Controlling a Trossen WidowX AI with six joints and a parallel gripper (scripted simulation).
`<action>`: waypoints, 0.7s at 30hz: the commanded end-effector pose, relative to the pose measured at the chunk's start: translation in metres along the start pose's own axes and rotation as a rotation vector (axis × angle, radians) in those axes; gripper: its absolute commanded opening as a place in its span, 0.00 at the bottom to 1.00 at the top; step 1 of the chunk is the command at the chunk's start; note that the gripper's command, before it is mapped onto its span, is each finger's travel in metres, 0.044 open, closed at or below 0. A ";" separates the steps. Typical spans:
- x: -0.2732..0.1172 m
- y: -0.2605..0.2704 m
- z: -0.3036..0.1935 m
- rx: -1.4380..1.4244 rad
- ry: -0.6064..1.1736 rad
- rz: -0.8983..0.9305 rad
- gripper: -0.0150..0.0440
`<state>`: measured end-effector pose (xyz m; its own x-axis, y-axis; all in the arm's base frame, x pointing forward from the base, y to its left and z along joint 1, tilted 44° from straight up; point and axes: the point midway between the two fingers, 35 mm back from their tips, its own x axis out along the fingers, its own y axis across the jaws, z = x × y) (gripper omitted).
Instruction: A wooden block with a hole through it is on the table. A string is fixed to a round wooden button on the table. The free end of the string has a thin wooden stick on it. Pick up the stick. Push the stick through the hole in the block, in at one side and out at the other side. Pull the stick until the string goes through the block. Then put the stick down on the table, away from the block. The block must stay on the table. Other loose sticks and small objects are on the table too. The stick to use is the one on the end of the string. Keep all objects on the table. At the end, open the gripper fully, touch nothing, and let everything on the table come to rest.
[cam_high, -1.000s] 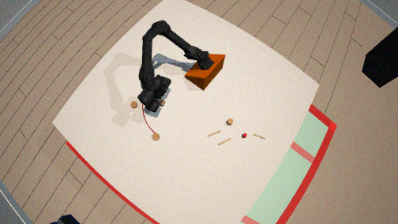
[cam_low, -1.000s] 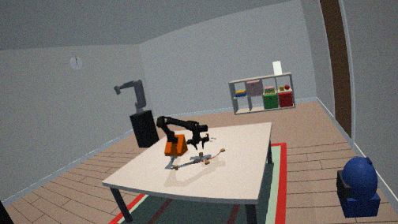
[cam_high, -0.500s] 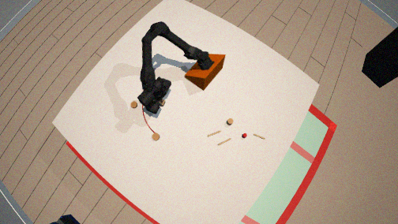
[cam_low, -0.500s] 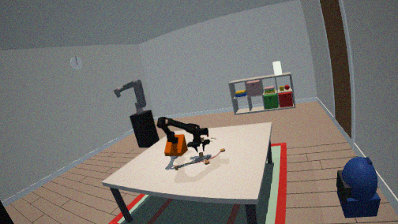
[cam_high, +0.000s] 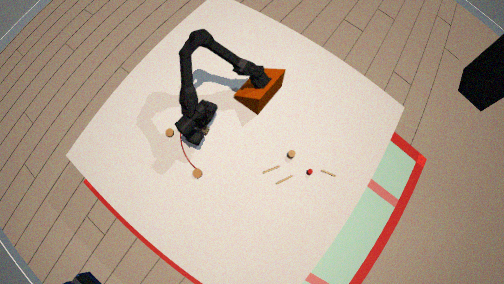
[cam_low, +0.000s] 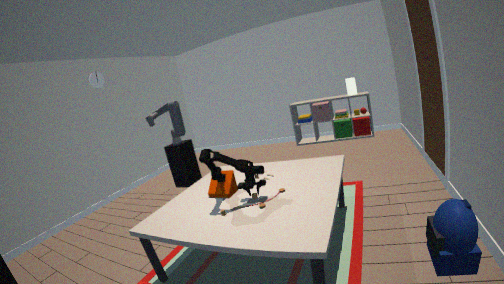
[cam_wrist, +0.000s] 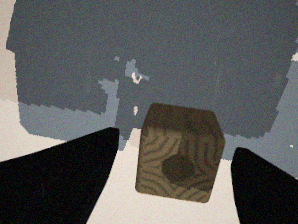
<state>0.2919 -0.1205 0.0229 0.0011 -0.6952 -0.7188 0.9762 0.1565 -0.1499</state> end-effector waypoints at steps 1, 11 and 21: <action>0.003 -0.001 -0.001 -0.011 -0.002 -0.007 0.66; 0.001 -0.001 -0.001 -0.002 0.001 -0.002 0.37; 0.001 -0.001 -0.001 -0.002 0.001 -0.002 0.25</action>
<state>0.2912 -0.1208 0.0218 -0.0015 -0.6950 -0.7190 0.9757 0.1565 -0.1533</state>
